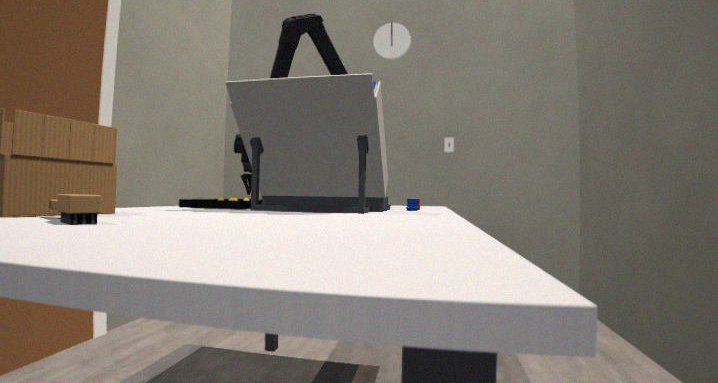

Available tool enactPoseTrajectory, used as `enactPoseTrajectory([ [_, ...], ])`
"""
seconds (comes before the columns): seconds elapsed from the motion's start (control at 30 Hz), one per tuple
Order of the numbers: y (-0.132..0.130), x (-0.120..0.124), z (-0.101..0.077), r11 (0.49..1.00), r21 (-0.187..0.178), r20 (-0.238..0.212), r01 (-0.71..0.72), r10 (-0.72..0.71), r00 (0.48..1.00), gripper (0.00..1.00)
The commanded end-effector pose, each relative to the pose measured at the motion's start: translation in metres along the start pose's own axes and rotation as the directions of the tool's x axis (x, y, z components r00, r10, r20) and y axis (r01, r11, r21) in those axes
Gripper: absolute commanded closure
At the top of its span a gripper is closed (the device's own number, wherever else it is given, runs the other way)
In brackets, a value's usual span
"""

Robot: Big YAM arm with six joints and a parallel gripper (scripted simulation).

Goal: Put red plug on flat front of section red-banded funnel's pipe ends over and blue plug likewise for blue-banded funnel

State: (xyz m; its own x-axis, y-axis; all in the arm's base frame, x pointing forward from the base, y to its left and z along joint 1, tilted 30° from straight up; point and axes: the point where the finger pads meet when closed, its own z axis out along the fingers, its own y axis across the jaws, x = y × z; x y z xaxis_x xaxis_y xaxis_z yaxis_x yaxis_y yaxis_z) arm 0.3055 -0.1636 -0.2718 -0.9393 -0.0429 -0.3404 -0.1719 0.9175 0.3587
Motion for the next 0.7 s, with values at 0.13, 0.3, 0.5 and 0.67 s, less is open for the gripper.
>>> enactPoseTrajectory([
  [0.13, 0.005, -0.001, 0.014, 1.0, -0.024, -0.014, 0.011, -0.011, 1.0, 0.2],
  [0.3, 0.002, -0.001, 0.02, 1.0, -0.013, -0.006, 0.006, -0.007, 1.0, 0.2],
  [0.5, -0.001, -0.002, 0.026, 1.0, 0.0, 0.003, 0.002, -0.002, 1.0, 0.2],
  [0.67, -0.002, -0.003, 0.029, 1.0, 0.005, 0.007, 0.0, 0.0, 1.0, 0.2],
])
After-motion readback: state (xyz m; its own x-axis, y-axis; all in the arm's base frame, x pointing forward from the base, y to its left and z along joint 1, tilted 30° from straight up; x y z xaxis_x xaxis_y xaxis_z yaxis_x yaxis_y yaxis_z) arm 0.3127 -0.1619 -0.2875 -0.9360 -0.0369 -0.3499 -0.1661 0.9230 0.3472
